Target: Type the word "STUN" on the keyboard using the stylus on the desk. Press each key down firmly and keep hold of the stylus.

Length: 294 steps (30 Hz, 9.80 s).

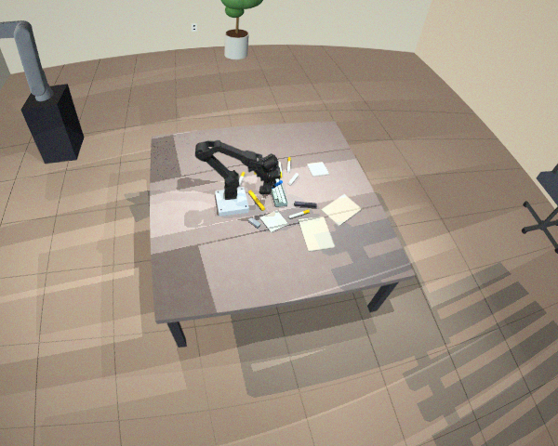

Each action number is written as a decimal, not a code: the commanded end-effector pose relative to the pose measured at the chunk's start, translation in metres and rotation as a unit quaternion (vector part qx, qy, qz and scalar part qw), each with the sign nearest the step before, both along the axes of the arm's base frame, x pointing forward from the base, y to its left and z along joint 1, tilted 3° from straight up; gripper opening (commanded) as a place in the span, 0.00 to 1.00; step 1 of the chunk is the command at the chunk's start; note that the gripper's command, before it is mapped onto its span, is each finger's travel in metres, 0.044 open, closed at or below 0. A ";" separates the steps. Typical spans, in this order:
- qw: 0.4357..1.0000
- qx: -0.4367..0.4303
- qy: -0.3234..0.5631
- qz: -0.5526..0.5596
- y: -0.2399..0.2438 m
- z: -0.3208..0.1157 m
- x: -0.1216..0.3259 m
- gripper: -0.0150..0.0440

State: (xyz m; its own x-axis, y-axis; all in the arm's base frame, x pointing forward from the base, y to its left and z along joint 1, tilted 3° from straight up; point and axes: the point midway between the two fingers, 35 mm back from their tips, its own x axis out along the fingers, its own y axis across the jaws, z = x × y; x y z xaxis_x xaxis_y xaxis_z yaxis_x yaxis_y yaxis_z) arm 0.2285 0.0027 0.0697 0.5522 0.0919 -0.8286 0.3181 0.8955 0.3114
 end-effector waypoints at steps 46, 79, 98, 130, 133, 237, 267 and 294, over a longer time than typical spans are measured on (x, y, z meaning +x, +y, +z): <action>0.948 -0.173 -0.230 0.138 0.019 0.000 0.012 0.39; 0.948 -0.173 -0.230 0.138 0.019 -0.016 0.012 0.39; 0.948 -0.173 -0.230 0.138 0.018 0.022 0.011 0.39; 0.947 -0.174 -0.230 0.138 0.005 0.007 0.031 0.25; 0.947 -0.174 -0.230 0.138 0.005 0.004 0.030 0.25; 0.951 -0.169 -0.219 0.137 0.059 0.021 0.036 0.25; 0.949 -0.168 -0.230 0.137 0.101 0.007 0.027 0.30; 0.949 -0.168 -0.230 0.137 0.101 0.001 0.027 0.39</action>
